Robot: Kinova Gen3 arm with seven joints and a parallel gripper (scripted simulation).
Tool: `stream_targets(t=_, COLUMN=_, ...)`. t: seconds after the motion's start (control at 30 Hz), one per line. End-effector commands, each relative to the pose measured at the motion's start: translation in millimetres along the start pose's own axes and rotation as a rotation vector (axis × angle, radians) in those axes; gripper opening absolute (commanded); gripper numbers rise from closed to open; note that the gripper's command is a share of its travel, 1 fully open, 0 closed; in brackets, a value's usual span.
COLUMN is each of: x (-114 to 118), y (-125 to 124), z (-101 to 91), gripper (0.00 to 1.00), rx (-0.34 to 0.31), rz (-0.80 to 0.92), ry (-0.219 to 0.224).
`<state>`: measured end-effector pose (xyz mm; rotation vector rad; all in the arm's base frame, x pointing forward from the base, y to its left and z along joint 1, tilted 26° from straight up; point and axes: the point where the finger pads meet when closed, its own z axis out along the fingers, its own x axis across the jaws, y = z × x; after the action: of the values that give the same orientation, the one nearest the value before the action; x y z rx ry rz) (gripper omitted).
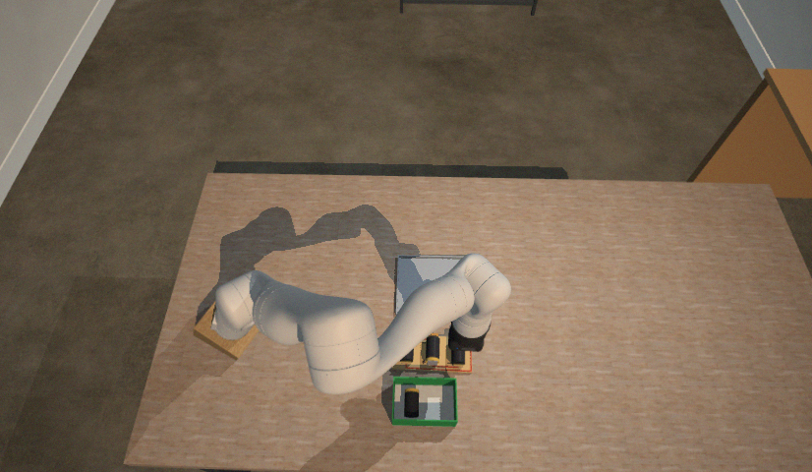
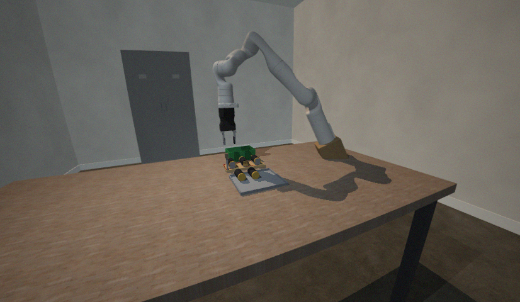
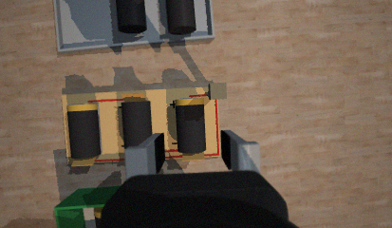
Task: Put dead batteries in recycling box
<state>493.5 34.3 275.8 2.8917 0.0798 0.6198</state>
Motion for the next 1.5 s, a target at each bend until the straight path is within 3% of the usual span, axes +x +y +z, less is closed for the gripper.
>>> stream_targets(t=0.0, x=-1.7, y=-6.7, z=8.2, gripper=0.90, rx=0.011, rz=-0.009, ry=-0.005)
stream_targets(t=0.23, x=-1.9, y=-7.1, z=47.2, gripper=0.90, rx=0.011, rz=-0.009, ry=-0.005)
stream_targets(t=0.37, x=-2.0, y=-7.2, z=58.0, gripper=0.90, rx=0.011, rz=-0.009, ry=-0.005)
stream_targets(t=1.47, x=-2.0, y=-7.3, z=59.3, gripper=0.90, rx=0.011, rz=-0.009, ry=-0.005)
